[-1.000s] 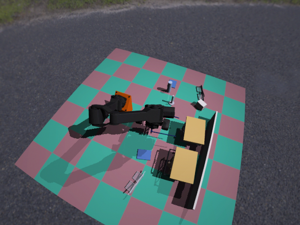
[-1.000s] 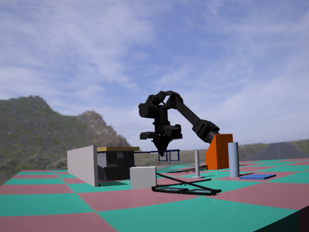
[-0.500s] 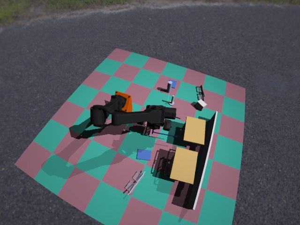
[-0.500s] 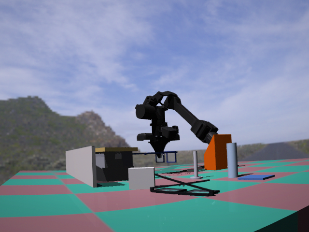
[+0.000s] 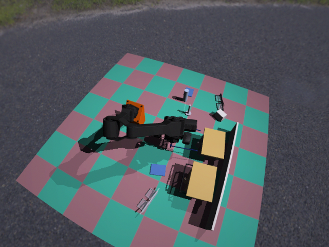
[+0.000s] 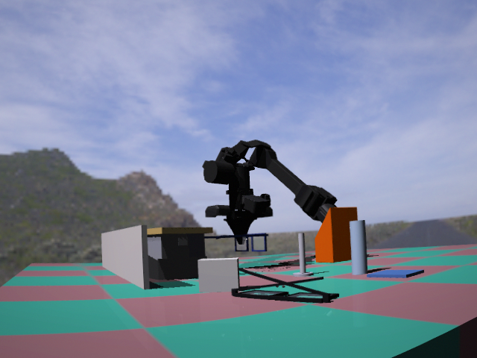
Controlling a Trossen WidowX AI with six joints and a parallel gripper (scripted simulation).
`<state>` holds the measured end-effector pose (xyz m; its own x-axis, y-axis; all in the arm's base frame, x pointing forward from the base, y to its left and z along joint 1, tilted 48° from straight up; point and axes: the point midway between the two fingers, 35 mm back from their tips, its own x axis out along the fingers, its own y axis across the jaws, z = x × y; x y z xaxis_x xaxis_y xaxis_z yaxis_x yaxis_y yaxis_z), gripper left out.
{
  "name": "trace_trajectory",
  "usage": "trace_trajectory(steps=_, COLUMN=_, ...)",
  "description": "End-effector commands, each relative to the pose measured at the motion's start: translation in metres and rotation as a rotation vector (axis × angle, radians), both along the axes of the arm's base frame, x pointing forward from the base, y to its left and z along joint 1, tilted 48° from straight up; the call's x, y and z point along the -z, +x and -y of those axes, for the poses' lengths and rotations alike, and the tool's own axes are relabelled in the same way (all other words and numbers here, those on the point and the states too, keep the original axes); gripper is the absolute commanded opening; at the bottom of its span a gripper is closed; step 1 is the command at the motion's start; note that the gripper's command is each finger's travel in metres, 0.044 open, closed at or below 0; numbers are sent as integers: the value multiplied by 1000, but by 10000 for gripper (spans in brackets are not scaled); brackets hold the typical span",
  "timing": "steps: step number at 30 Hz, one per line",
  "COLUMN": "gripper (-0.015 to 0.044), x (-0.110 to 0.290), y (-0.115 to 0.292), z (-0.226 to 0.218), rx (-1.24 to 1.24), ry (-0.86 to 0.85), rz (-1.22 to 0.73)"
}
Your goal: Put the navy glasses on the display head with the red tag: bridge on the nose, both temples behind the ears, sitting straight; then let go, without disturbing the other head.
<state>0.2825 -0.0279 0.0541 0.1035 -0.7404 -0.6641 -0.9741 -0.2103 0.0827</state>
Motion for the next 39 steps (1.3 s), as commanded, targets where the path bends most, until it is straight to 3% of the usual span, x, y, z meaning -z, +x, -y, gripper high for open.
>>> trace_trajectory(steps=1, gripper=0, x=-1, y=7, z=-1, rx=0, ry=-7, rz=-4)
trace_trajectory(steps=39, gripper=0, x=3, y=56, z=-11, rx=3, ry=0, rz=-5)
